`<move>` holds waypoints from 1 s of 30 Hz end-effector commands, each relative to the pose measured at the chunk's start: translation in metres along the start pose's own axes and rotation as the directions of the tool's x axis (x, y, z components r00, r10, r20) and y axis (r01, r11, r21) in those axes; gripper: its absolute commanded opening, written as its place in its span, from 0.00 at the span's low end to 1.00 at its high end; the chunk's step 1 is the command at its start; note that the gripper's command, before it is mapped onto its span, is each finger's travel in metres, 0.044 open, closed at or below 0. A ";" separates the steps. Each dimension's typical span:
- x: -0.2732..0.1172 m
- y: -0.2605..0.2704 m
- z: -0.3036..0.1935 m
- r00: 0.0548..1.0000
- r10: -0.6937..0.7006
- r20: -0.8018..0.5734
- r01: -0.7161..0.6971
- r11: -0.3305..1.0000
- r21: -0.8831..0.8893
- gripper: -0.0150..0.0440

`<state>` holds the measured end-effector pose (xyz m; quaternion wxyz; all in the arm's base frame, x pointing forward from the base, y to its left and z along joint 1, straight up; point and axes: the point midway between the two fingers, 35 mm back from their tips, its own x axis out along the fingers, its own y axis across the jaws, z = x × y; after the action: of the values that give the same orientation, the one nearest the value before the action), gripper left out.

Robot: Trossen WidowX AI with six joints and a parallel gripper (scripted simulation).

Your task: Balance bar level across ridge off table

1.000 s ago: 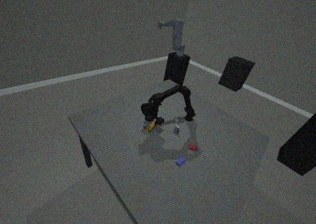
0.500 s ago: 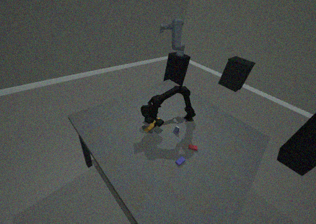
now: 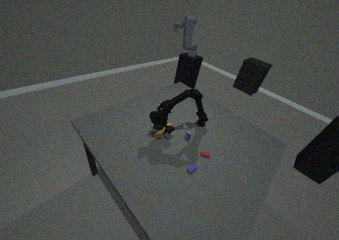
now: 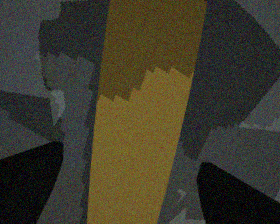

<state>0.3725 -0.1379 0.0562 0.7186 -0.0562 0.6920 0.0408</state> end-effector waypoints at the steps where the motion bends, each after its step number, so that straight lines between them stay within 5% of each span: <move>1: 0.001 0.001 0.000 1.000 0.004 0.002 -0.004 1.000 -0.005 0.79; 6: 0.001 0.001 0.000 1.000 0.004 0.002 -0.004 1.000 -0.005 0.79; 12: 0.001 0.000 0.000 1.000 0.001 -0.001 -0.001 1.000 0.000 0.52; 20: 0.001 0.000 0.000 1.000 0.001 -0.001 -0.001 1.000 0.000 0.43; 24: -0.006 0.000 0.001 1.000 0.001 -0.001 -0.001 1.000 0.000 0.25; 30: -0.021 -0.002 0.003 1.000 0.001 0.000 -0.001 1.000 -0.001 0.25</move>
<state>0.3737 -0.1383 0.0698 0.7176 -0.0558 0.6930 0.0411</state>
